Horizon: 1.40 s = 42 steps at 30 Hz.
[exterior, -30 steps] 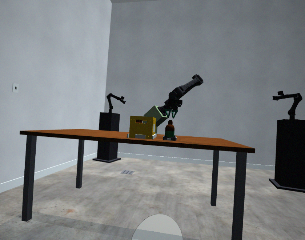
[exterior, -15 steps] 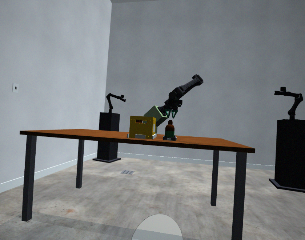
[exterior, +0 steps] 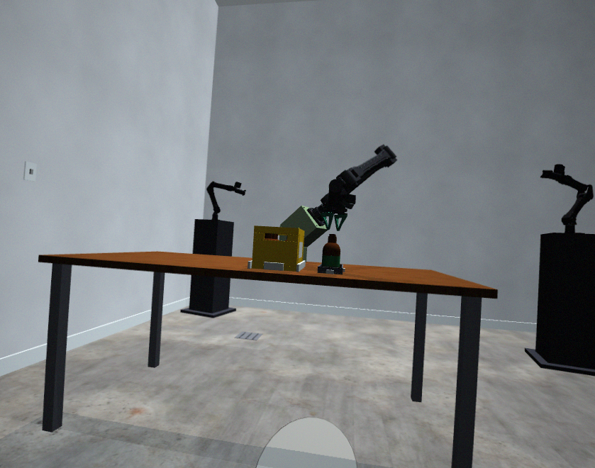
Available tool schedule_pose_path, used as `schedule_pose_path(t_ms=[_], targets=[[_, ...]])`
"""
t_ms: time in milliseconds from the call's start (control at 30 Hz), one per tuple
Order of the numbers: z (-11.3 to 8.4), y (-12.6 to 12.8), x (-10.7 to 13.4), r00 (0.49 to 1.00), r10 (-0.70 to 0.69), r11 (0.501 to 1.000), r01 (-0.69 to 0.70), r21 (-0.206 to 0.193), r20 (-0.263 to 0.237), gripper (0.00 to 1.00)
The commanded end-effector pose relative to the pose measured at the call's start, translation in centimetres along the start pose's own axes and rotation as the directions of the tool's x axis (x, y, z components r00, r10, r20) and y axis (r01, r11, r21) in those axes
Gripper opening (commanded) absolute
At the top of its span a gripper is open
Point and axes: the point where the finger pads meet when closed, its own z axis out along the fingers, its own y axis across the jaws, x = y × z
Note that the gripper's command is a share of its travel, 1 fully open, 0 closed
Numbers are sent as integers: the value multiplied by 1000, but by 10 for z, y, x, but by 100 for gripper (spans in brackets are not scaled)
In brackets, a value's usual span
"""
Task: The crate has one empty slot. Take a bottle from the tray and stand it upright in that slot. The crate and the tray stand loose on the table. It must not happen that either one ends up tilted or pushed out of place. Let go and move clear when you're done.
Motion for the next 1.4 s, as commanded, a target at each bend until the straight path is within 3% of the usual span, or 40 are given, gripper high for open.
schedule_pose_path(t_ms=[0, 1367], targets=[[3, -1, -2, 1000, 2, 1000, -2, 0, 0, 61], [0, -2, -4, 1000, -6, 1000, 6, 7, 6, 61]])
